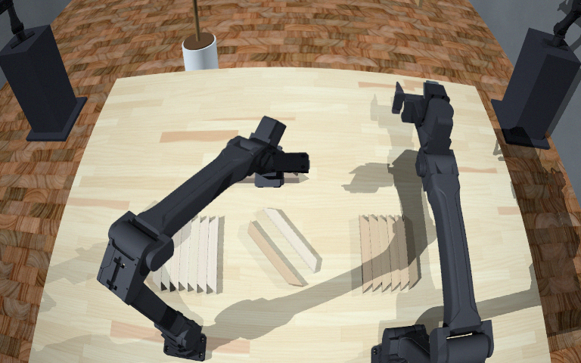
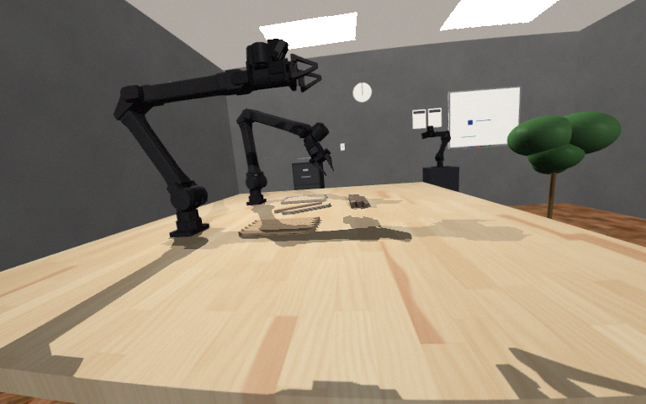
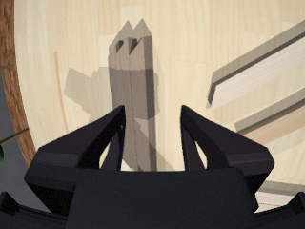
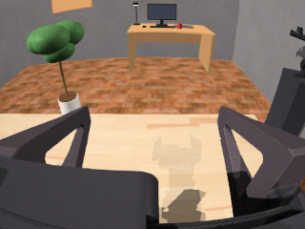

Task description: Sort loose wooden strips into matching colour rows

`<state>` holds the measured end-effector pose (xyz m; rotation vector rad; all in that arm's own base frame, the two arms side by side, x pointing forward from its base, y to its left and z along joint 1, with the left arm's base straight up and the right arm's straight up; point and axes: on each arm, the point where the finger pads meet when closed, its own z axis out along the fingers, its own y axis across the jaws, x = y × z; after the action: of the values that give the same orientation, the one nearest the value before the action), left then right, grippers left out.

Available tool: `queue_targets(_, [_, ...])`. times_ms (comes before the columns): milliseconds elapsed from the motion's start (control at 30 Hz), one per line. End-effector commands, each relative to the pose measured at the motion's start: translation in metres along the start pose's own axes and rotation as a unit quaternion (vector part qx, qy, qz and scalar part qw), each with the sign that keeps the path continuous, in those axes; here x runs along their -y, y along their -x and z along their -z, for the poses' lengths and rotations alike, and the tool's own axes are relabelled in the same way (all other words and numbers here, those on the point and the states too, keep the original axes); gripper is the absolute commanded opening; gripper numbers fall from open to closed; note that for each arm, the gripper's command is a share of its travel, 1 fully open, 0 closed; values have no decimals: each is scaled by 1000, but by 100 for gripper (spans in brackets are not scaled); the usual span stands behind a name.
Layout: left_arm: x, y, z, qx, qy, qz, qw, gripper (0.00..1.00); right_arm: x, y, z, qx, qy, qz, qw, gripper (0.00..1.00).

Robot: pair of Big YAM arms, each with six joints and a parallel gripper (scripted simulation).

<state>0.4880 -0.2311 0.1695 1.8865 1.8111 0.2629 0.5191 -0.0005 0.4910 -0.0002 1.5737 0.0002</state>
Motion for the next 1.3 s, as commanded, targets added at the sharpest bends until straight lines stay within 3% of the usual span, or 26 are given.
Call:
queue_targets(0, [3, 22, -9, -2, -30, -82, 996, 42, 1, 59, 5, 53, -2, 6, 999, 100])
queue_targets(333, [33, 33, -25, -6, -81, -161, 984, 42, 1, 59, 1, 56, -2, 6, 998, 100])
queue_targets(767, [98, 53, -47, 1, -177, -303, 936, 42, 0, 52, -3, 44, -1, 6, 999, 100])
queue_targets(900, [101, 52, -48, 1, -184, -314, 932, 42, 0, 51, -3, 43, -1, 6, 999, 100])
queue_targets(1267, [152, 62, -58, 16, -259, -419, 870, 42, -1, 49, -3, 40, 0, 6, 999, 100])
